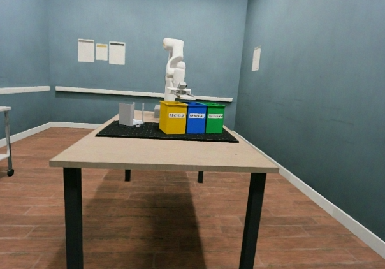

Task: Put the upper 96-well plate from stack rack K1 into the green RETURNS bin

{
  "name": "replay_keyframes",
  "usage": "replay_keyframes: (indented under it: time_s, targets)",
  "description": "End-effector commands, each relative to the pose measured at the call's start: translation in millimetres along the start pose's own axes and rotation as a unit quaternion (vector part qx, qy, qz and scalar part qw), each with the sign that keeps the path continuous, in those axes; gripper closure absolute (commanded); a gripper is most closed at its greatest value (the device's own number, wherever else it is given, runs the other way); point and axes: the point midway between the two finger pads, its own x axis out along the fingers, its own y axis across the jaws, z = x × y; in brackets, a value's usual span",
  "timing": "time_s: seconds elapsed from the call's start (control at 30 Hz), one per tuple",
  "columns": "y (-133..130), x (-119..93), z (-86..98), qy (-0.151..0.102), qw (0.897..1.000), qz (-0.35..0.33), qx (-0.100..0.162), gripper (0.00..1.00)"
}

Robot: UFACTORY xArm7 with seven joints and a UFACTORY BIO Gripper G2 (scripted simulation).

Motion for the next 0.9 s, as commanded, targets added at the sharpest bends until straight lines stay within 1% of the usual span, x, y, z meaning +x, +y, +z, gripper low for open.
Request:
replay_keyframes:
  time_s: [0.0, 0.5, 0.57, 0.87]
  targets:
    - [4.6, 2.3, 0.9, -0.001, 1.0, 0.0, 0.0, 1.0]
    - [52.3, 17.3, -0.9, -0.001, 1.0, 0.0, 0.0, 1.0]
    - [52.3, 17.3, -0.9, -0.001, 1.0, 0.0, 0.0, 1.0]
    - [80.9, 26.3, -1.9, -0.001, 1.0, 0.0, 0.0, 1.0]
